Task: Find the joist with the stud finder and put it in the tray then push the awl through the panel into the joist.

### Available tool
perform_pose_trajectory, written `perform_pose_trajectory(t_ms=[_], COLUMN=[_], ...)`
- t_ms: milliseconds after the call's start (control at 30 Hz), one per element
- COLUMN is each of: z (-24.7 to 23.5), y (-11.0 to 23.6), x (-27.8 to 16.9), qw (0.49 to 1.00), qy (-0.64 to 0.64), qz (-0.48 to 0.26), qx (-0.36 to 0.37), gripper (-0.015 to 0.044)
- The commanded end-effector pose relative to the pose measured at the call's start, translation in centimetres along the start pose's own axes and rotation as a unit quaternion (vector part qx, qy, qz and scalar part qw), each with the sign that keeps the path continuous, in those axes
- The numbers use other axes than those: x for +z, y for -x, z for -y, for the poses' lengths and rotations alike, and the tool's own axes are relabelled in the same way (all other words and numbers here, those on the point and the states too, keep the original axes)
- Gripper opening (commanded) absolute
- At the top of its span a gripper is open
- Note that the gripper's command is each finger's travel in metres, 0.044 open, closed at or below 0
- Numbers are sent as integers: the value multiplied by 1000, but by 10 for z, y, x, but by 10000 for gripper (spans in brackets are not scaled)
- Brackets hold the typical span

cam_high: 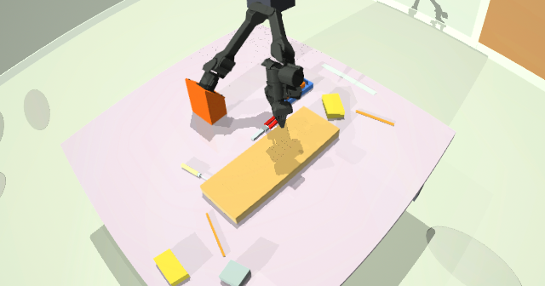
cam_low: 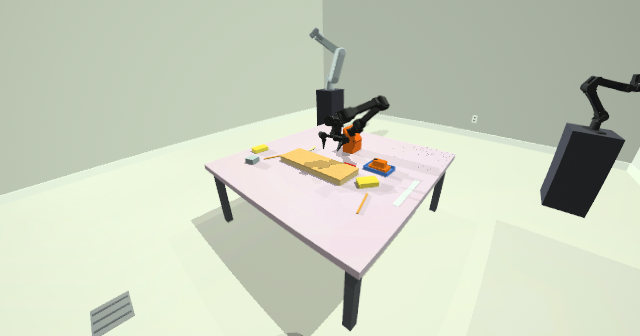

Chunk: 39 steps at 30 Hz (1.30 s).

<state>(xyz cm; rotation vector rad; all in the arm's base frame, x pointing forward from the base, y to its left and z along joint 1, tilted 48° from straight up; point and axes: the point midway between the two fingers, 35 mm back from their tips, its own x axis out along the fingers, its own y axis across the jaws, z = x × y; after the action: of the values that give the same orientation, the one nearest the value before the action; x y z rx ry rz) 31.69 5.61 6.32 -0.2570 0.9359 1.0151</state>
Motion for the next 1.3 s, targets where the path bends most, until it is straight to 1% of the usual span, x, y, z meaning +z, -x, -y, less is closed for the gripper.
perform_pose_trajectory(t_ms=[0,167,300,467,633,800,1267], z=[38,70,75,57,18,12,21], y=[-7,-16,-25,-42,-67,-71,-75], x=[-57,-143,-213,-296,-359,-366,-365], qw=[997,985,971,948,923,920,920], qy=[-66,-151,-216,-290,-350,-357,-357], qz=[-39,-78,-98,-106,-93,-89,-89], qx=[-3,9,32,75,127,135,135], gripper=[440,440,440,440,440,440,440])
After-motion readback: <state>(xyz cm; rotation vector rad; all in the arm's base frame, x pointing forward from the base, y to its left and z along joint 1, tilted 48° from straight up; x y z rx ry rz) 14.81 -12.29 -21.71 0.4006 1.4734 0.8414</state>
